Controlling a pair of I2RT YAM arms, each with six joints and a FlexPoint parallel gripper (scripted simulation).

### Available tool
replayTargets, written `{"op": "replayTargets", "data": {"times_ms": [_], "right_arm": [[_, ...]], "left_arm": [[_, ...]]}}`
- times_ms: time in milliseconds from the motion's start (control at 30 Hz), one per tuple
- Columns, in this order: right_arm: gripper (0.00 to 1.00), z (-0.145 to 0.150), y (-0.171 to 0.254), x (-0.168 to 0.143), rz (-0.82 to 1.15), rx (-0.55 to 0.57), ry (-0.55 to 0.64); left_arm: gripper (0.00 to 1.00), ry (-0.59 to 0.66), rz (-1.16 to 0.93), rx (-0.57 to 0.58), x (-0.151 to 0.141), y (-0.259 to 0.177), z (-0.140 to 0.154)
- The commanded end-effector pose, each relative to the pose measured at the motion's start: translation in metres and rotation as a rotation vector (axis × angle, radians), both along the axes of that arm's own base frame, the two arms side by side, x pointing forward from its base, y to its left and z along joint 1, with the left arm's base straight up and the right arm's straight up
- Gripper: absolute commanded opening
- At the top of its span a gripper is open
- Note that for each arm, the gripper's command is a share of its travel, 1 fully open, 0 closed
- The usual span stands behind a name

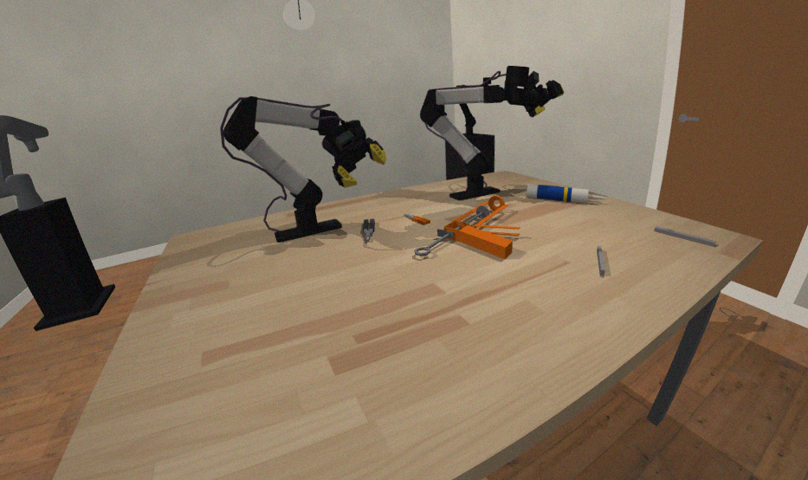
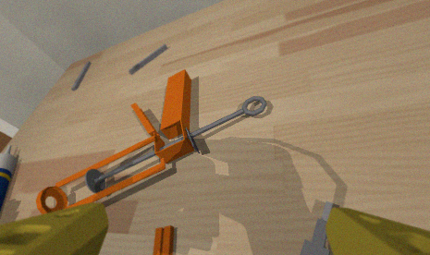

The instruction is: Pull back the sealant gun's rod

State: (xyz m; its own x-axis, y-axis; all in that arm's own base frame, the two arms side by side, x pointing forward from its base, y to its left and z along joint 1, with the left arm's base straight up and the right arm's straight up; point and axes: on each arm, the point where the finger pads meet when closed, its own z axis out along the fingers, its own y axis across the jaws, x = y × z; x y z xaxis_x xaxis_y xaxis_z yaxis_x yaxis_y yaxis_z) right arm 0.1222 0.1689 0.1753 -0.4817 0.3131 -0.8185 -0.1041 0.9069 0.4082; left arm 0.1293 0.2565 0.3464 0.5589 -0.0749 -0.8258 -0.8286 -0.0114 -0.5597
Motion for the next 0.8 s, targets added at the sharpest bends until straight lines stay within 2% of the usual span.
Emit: {"op": "replayTargets", "data": {"times_ms": [0,567,767], "right_arm": [[1.00,0.002,0.001,0.000,0.000,0.010,0.000],[1.00,0.002,0.001,0.000,0.000,0.010,0.000],[1.00,0.008,0.003,0.004,0.036,-0.040,-0.020]], "left_arm": [[1.00,-0.009,0.001,0.007,-0.001,0.000,0.003],[1.00,-0.009,0.001,0.007,-0.001,0.000,0.003],[1.00,0.110,-0.047,-0.019,0.002,-0.011,-0.013]]}}
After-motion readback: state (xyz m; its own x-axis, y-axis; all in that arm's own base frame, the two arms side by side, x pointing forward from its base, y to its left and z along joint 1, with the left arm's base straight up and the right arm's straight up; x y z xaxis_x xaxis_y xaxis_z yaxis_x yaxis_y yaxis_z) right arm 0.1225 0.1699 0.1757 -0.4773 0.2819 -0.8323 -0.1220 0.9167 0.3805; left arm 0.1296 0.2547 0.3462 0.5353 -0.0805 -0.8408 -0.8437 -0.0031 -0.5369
